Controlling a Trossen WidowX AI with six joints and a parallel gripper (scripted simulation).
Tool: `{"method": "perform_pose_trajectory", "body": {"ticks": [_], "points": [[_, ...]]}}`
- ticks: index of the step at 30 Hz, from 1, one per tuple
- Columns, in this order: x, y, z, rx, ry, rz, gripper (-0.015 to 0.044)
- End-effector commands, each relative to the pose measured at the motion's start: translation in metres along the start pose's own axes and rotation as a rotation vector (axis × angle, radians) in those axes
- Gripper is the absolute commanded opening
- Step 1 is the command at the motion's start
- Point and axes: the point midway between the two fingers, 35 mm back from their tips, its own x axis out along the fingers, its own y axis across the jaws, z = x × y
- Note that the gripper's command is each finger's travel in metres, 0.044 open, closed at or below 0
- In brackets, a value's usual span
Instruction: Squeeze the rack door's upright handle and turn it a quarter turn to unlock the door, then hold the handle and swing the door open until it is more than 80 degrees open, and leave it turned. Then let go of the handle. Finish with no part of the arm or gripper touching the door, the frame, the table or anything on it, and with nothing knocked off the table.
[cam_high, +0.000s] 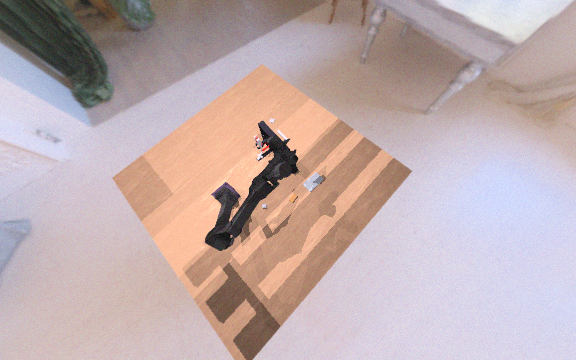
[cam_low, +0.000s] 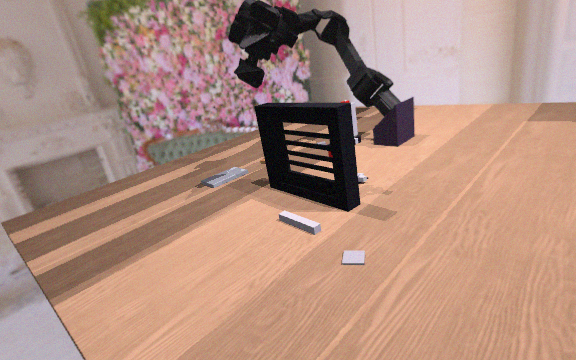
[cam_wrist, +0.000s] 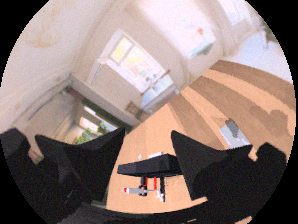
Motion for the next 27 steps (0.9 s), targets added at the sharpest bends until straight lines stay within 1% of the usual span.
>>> {"method": "perform_pose_trajectory", "body": {"ticks": [1, 15, 27], "points": [[0.014, 0.007, -0.015, 0.02, 0.103, -0.026, 0.0289], [0.045, 0.031, -0.07, 0.035, 0.411, -0.13, 0.0289], [0.056, 0.049, -0.115, -0.012, 0.633, -0.261, 0.0289]]}}
